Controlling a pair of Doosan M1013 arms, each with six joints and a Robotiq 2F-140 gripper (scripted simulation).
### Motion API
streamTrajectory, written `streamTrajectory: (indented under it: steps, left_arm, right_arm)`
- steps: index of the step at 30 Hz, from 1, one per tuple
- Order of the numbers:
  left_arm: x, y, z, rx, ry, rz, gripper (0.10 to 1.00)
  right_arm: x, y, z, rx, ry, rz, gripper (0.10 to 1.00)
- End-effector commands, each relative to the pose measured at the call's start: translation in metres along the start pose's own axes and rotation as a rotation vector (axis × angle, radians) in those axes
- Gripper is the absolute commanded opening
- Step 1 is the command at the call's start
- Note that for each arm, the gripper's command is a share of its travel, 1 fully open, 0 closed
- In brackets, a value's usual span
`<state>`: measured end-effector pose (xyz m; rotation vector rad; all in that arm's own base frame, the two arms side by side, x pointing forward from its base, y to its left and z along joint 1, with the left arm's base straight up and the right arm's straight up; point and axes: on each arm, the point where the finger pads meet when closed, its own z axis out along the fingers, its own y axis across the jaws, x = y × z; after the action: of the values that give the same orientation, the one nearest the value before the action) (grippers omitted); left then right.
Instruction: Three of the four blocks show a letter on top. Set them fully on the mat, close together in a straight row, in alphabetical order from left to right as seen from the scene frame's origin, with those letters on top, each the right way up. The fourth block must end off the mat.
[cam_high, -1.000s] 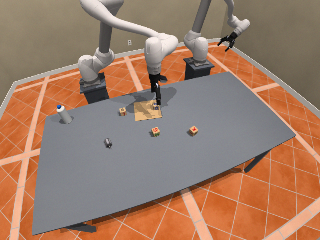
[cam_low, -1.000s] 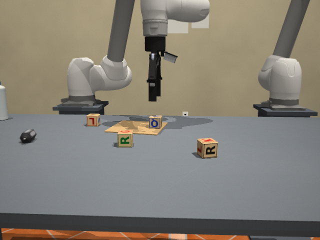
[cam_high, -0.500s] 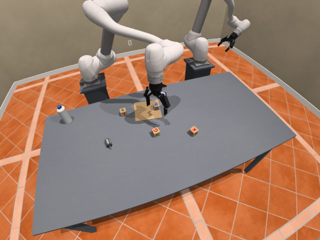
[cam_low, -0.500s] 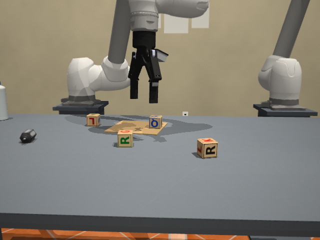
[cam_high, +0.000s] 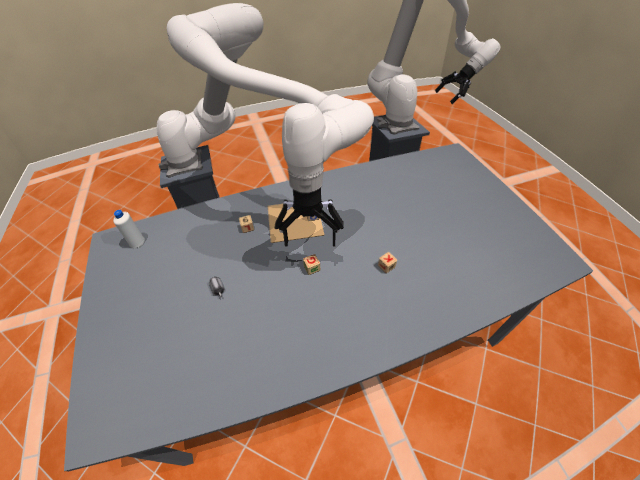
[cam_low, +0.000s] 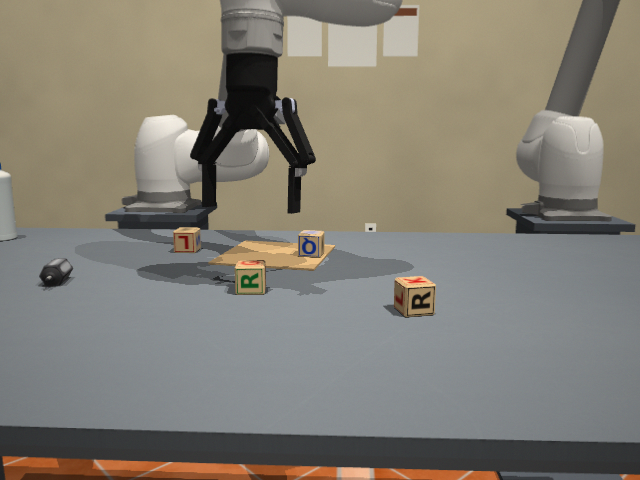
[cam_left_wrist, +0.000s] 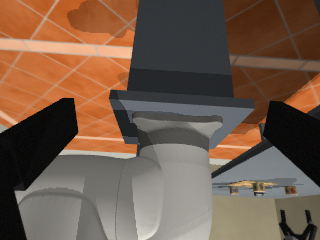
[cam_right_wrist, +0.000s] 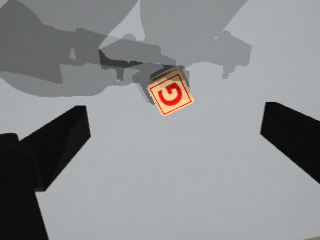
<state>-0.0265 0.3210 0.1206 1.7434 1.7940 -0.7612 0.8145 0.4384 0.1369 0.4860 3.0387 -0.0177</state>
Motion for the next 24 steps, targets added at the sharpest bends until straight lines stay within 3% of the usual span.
streamTrajectory:
  steps: [1,5,24]
  left_arm:
    - [0.0000,-0.0001,-0.0005,0.000,0.001,0.000,1.000]
    - [0.0000,-0.0001,-0.0005,0.000,0.001,0.000,1.000]
    - [0.0000,-0.0001,-0.0005,0.000,0.001,0.000,1.000]
  right_arm:
    - [-0.0046,0.0007,-0.0010,-0.011,0.038,-0.276,0.550]
    - [-0.0046,0.0007,-0.0010,-0.017,0.063,-0.457,0.550]
    - [-0.0046,0.0007,-0.0010,-0.017,0.063,-0.457,0.550]
